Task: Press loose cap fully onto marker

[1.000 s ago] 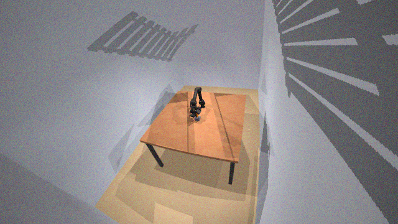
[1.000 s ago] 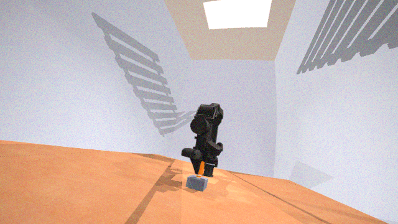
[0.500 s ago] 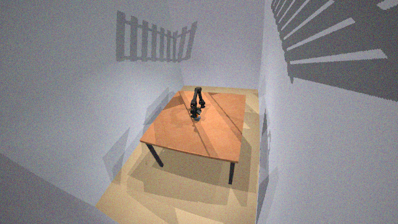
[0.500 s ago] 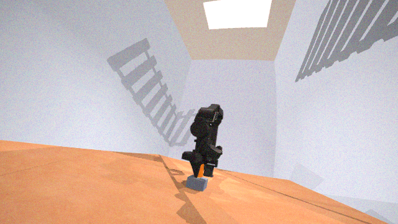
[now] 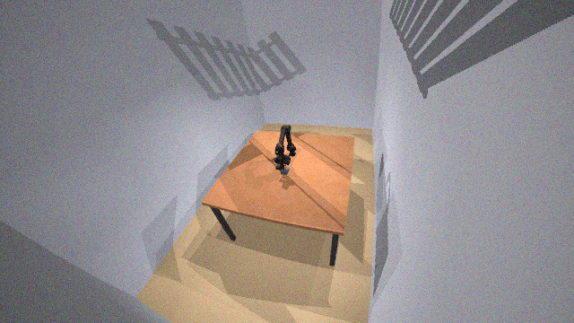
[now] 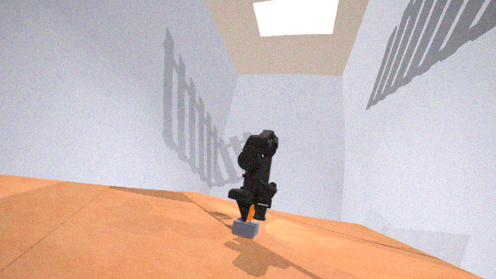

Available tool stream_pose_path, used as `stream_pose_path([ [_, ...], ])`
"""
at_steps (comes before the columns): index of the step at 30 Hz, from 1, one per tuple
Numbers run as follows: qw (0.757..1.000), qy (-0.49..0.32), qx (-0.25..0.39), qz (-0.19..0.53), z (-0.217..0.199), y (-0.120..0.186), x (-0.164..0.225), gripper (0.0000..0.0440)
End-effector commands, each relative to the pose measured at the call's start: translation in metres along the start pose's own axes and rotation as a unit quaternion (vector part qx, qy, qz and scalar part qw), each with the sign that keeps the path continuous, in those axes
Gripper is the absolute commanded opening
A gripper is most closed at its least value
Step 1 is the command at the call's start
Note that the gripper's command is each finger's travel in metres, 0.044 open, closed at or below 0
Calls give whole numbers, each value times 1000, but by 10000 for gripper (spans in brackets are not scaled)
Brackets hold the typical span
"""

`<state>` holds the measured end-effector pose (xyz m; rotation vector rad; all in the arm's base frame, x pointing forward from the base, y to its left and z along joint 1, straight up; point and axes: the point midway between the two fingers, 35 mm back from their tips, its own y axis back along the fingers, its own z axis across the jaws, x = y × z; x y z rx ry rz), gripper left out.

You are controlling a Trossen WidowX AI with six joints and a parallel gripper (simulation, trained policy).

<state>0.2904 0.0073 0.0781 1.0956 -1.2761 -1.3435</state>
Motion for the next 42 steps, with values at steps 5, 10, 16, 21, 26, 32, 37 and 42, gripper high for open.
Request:
stream_pose_path([
  [5, 1000, 15, -4, 14, 2, -10, 7, 125],
  [10, 1000, 25, 0, 17, 2, -9, 9, 137],
  [16, 999, 35, -15, 15, 13, -11, 10, 175],
  [21, 999, 43, -11, 12, 18, -7, 9, 304],
  [26, 999, 50, 4, 9, 19, -2, 8, 429],
  [32, 998, 54, 35, 5, 15, 12, 6, 440],
  [37, 997, 57, 57, 4, 12, 33, 6, 440],
  [42, 995, 65, 71, 3, 12, 47, 6, 440],
])
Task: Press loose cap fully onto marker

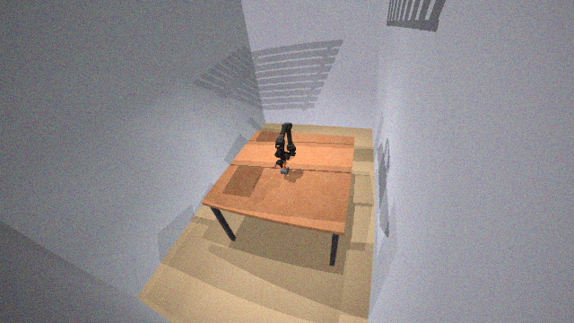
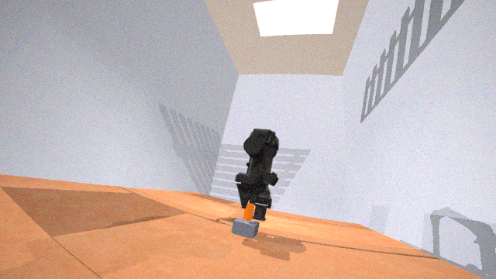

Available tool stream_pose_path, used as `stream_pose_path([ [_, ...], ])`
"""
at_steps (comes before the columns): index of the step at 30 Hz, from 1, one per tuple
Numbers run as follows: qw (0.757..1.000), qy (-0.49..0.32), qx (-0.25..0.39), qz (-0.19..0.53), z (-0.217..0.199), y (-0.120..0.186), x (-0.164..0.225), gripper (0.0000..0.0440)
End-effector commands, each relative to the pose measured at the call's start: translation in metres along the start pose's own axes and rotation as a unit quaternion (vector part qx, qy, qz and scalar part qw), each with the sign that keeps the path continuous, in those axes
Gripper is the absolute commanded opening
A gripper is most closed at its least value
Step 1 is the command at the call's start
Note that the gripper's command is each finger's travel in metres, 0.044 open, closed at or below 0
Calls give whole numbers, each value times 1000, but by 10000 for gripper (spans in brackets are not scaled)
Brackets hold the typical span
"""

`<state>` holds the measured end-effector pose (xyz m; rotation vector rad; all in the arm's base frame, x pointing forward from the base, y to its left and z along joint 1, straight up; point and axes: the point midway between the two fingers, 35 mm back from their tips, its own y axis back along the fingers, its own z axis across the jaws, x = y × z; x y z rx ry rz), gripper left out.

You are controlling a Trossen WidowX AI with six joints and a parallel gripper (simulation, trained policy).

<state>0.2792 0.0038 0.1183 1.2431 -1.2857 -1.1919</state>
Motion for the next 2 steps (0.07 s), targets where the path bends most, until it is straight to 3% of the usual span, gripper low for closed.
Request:
stream_pose_path([
  [1, 1000, 7, 10, 3, -2, 10, 1, 440],
  [2, 1000, 8, 12, 3, -2, 12, 1, 440],
])
